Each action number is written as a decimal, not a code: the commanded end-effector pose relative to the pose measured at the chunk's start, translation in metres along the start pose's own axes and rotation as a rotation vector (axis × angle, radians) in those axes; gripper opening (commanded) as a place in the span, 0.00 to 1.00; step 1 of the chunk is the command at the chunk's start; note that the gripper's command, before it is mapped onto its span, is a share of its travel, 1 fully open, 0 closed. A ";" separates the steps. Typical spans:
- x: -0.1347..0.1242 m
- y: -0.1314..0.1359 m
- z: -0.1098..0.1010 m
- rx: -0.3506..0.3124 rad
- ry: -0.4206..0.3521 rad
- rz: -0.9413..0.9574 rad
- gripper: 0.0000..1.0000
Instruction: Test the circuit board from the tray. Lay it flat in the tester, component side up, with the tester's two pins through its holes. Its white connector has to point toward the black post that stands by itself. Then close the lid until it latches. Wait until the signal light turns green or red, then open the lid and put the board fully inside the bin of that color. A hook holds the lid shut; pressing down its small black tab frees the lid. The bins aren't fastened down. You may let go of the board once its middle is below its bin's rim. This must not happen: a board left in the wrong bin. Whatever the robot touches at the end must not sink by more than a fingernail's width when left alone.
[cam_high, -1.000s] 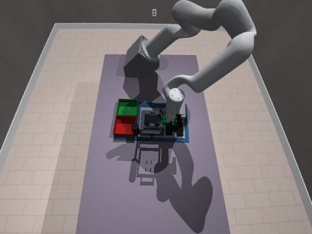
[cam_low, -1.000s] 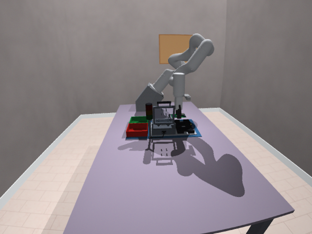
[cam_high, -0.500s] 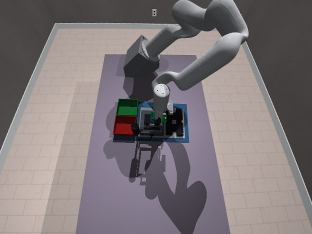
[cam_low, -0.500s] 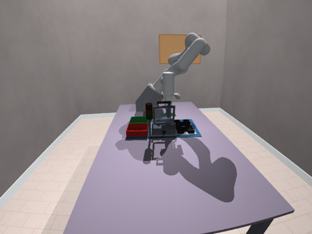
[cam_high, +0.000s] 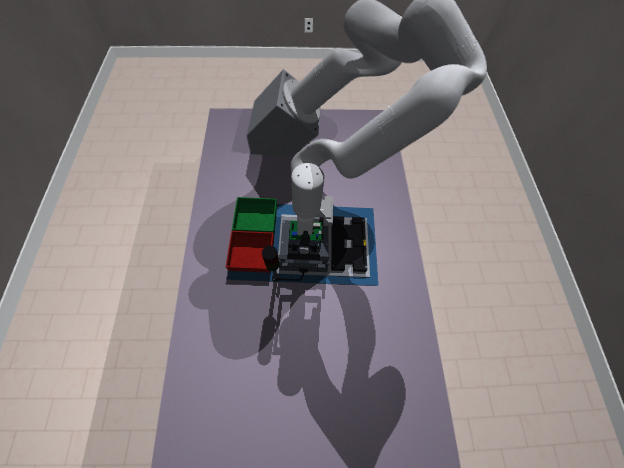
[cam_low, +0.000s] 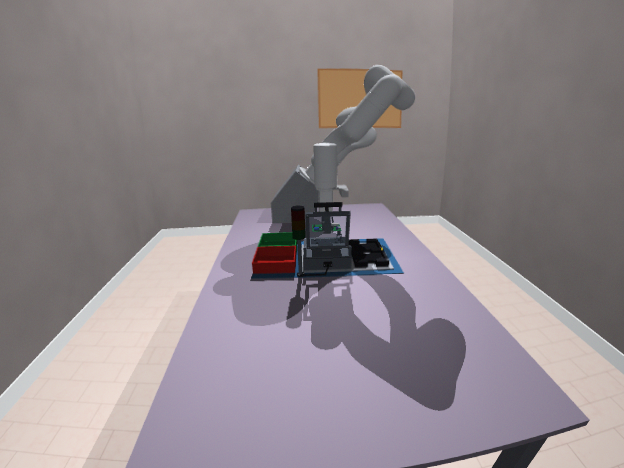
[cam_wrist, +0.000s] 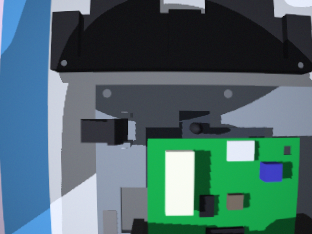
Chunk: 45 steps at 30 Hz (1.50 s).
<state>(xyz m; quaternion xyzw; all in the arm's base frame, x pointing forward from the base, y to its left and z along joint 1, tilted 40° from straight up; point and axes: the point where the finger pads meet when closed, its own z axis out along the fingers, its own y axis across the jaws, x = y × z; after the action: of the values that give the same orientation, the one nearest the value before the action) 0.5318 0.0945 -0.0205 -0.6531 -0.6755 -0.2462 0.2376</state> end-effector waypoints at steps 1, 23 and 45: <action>-0.002 0.000 -0.001 -0.001 0.000 0.000 0.79; -0.002 0.000 0.000 -0.001 0.000 0.000 0.79; -0.002 0.000 0.025 -0.001 0.000 0.000 0.79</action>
<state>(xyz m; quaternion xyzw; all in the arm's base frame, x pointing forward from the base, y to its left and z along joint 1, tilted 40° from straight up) 0.5312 0.1072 -0.0386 -0.6532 -0.6754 -0.2460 0.2378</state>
